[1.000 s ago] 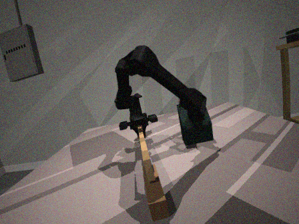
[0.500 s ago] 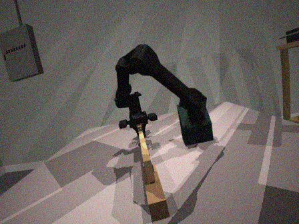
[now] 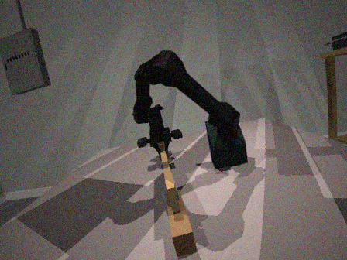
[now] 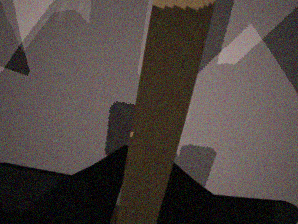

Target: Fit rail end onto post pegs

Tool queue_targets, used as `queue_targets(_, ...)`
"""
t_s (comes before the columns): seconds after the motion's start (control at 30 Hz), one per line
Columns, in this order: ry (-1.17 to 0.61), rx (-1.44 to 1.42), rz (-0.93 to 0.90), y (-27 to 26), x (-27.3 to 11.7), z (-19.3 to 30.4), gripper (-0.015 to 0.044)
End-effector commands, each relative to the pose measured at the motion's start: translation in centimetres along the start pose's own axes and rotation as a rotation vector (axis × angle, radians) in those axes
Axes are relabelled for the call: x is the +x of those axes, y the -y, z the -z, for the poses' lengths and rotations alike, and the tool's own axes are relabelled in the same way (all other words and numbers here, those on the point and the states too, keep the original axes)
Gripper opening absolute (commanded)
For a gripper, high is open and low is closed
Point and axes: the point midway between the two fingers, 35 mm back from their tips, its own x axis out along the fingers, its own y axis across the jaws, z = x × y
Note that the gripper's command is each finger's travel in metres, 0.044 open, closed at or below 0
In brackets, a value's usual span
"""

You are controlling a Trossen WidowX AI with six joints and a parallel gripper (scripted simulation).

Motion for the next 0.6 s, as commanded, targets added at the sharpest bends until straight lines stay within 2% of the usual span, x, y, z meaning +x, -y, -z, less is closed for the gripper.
queue_targets(0.0, 0.002, -0.001, 0.009, 0.18, -0.48, 0.04, 0.0)
queue_targets(0.57, 0.002, -0.001, 0.009, 0.17, -1.34, 0.05, 0.0)
